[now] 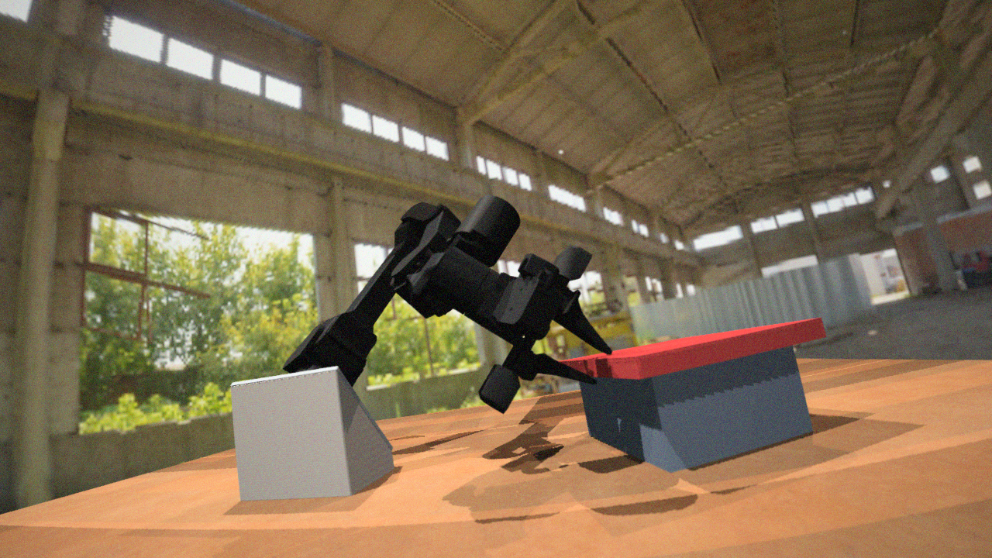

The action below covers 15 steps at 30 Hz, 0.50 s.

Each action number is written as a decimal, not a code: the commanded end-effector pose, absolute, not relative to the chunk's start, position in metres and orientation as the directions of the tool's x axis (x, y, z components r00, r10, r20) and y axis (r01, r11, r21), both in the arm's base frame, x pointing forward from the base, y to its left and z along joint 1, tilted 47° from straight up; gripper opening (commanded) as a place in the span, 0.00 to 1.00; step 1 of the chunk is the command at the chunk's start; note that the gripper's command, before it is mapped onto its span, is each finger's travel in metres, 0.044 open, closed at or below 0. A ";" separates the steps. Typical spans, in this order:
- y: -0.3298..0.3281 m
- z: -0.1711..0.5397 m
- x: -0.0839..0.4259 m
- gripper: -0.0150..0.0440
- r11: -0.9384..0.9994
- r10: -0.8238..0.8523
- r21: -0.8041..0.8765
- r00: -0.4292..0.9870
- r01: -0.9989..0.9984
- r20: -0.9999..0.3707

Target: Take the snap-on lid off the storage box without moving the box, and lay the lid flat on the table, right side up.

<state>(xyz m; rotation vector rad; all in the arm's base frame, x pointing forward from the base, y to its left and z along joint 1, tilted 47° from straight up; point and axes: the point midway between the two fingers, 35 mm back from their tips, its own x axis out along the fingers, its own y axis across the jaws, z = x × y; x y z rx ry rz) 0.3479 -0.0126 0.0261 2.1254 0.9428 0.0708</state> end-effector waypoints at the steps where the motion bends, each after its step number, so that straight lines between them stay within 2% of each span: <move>1: -0.013 0.026 0.348 0.46 -0.413 0.642 0.684 0.725 0.601 -0.250; 3: -0.013 0.026 0.348 0.44 -0.413 0.642 0.684 0.725 0.601 -0.250; 7: -0.013 0.026 0.348 0.26 -0.413 0.642 0.684 0.725 0.601 -0.250; 15: -0.013 0.027 0.348 0.25 -0.409 0.646 0.686 0.722 0.602 -0.248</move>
